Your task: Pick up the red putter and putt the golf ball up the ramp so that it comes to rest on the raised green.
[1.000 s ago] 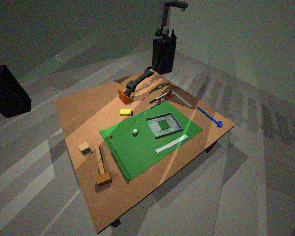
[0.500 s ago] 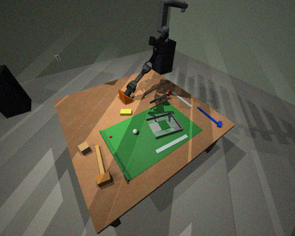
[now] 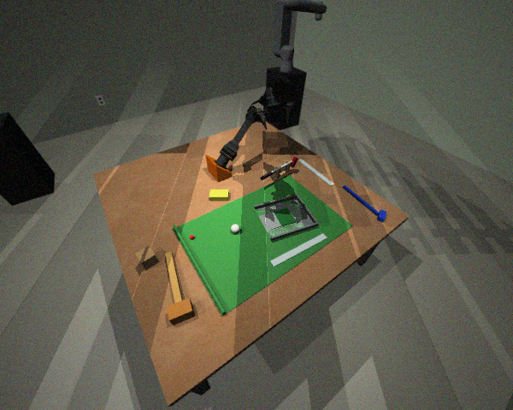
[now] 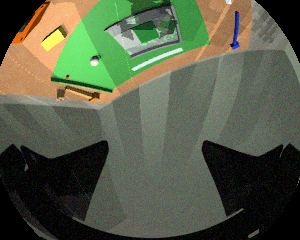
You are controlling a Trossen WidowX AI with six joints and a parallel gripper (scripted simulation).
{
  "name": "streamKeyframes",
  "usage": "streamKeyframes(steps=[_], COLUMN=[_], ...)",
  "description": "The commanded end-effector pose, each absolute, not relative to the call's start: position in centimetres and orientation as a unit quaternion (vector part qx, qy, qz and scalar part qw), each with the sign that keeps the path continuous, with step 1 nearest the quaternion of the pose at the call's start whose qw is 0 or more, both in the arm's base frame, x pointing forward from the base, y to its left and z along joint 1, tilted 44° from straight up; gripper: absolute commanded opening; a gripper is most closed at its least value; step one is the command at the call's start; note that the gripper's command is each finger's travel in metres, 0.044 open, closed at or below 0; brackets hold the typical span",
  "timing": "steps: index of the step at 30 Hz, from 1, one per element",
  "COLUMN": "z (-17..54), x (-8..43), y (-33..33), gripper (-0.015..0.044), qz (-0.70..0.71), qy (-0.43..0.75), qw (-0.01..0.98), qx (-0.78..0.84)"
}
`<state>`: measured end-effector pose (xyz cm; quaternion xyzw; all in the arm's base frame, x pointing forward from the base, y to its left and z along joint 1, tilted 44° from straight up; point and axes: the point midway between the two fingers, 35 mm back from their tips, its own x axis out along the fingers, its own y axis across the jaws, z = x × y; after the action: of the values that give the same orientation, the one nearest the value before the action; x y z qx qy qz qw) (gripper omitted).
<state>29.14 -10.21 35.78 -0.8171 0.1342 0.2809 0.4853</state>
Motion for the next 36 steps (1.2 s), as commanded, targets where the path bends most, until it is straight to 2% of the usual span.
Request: streamKeyframes(steps=[1,8,17,36], z=[30.8,22.2,15.9,13.9], x=[29.9,28.4,22.2,21.9], y=[-7.3,0.0,8.6,11.4], gripper=[0.0440,0.0440,0.0440,0.0440], qz=[0.373,0.556,0.723,0.725], qy=[0.110,0.086,0.137,0.139], qw=[0.536,0.612,0.634,0.633], qx=[-0.749,-0.556,-0.238,-0.231])
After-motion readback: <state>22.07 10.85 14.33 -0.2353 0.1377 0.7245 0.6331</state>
